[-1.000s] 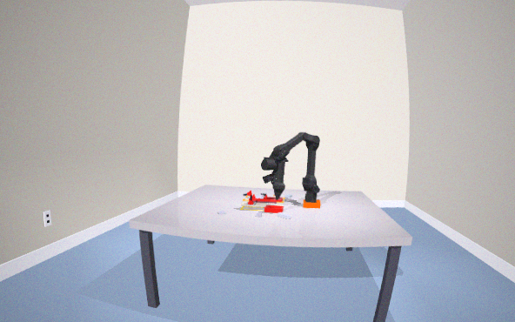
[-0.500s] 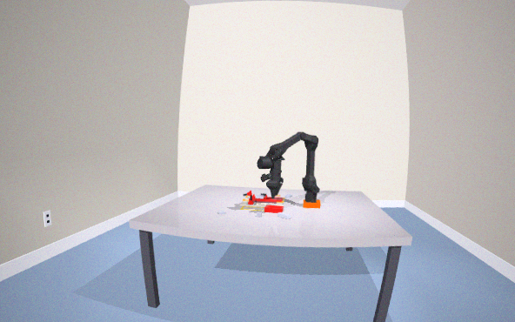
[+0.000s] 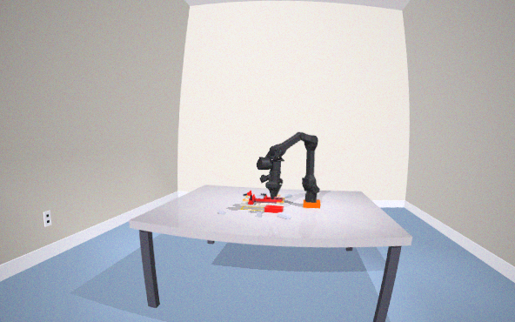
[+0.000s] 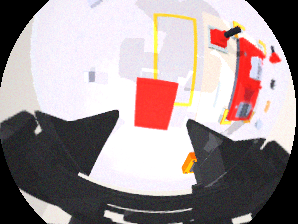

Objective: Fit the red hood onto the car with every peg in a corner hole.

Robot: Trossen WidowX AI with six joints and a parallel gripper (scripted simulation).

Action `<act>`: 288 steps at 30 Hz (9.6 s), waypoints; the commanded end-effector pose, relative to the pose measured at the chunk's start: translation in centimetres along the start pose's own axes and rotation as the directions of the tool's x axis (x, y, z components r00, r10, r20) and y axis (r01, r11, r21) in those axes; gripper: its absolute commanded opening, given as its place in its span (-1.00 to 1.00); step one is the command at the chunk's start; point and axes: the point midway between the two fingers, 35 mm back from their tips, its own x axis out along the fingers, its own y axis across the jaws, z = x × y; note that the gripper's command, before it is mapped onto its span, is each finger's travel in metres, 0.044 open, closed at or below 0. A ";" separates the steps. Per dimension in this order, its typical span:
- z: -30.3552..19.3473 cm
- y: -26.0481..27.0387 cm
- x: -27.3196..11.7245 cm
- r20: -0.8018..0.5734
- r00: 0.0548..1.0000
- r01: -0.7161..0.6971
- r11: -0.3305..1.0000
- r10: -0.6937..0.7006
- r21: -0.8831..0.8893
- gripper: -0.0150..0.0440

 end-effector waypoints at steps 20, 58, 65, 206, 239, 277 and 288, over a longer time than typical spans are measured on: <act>-0.2 -0.1 1.9 -0.010 1.000 0.003 1.000 -0.003 0.006 1.00; -0.3 -0.2 4.4 -0.011 1.000 0.003 1.000 -0.003 0.006 1.00; -0.4 -0.2 4.6 -0.011 1.000 0.003 1.000 -0.003 0.006 1.00; 7.8 -7.7 -3.2 0.030 0.999 0.018 1.000 -0.018 -0.009 -0.49; 13.2 -18.6 -3.6 0.016 1.000 0.027 0.997 -0.026 -0.079 -0.49; 13.9 -23.6 1.3 0.009 1.000 0.022 0.993 -0.021 -0.115 -0.49; 13.9 -23.6 1.3 0.009 1.000 0.022 0.993 -0.021 -0.115 -0.49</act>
